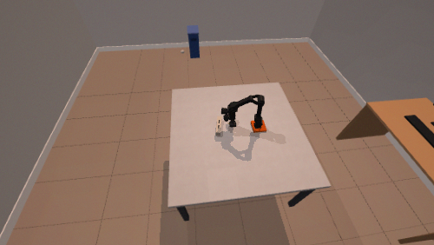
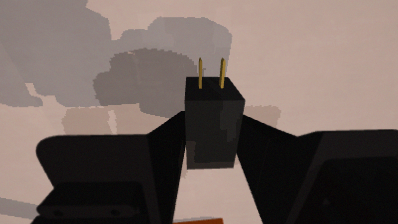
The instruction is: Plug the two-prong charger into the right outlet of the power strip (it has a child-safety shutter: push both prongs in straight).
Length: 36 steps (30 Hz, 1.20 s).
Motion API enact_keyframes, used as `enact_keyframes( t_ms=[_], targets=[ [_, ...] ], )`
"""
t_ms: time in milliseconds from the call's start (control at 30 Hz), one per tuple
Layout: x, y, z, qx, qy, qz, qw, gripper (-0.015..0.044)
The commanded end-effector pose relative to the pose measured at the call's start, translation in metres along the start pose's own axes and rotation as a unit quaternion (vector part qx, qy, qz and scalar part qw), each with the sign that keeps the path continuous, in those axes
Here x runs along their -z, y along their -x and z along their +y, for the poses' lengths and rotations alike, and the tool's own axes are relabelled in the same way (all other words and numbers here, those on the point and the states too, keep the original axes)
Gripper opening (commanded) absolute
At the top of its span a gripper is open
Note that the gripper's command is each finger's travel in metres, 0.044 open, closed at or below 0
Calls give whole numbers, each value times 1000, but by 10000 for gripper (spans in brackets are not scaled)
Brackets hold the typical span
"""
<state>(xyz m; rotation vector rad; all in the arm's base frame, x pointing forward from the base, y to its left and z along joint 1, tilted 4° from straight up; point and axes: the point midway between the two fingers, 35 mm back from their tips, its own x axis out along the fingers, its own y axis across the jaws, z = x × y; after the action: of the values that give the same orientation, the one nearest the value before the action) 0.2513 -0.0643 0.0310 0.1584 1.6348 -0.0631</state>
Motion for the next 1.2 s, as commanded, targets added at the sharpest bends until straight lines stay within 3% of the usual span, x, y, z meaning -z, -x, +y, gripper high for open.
enact_keyframes(
  t_ms=[0,1167],
  targets=[
    [-3,-2,1,-3,-12,1,1000,0],
    [-43,-1,-1,-5,-49,0,999,0]
  ],
)
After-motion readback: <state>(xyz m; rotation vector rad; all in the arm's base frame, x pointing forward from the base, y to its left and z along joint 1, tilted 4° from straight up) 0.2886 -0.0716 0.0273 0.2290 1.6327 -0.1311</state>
